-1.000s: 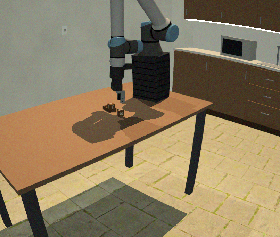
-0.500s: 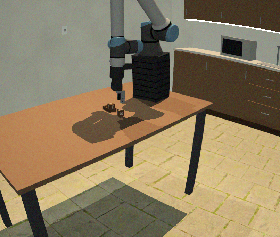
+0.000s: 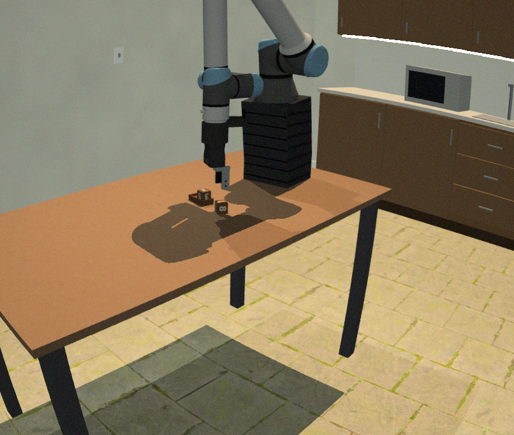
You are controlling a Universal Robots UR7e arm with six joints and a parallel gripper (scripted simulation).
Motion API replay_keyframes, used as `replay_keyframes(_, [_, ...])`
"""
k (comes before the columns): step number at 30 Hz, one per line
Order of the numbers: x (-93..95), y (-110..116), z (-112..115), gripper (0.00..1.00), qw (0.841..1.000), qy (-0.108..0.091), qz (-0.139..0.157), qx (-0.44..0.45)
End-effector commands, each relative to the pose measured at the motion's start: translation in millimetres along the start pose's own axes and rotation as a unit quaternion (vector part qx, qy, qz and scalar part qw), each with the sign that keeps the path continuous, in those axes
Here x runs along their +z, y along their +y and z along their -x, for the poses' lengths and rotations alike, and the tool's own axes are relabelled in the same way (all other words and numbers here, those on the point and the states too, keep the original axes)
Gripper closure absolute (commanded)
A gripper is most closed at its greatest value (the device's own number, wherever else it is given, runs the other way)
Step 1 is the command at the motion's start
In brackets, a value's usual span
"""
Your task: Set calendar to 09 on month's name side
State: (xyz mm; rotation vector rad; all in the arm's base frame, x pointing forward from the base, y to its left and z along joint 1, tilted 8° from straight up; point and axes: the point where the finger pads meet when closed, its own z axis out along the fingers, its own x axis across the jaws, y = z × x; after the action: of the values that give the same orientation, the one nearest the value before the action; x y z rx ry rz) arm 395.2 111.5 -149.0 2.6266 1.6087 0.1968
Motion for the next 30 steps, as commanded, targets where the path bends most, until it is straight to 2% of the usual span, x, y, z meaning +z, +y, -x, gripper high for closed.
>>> replay_keyframes(1, [-0.4, -0.2, 0.6, 0.00, 1.000, 0.000, 0.001, -0.016])
replay_keyframes(16, [-1.2, -3.0, 6.0, 0.00, 0.992, 0.000, 0.001, -0.129])
replay_keyframes(21, [-1.6, -4.0, 9.2, 0.00, 0.981, 0.000, 0.001, -0.195])
replay_keyframes(26, [-2.2, -4.8, 12.7, 0.00, 0.962, 0.000, 0.001, -0.273])
replay_keyframes(28, [-2.2, -4.8, 12.7, 0.00, 0.962, 0.000, 0.001, -0.273])
replay_keyframes(30, [-2.4, -4.9, 14.1, 0.00, 0.952, 0.000, 0.001, -0.307])
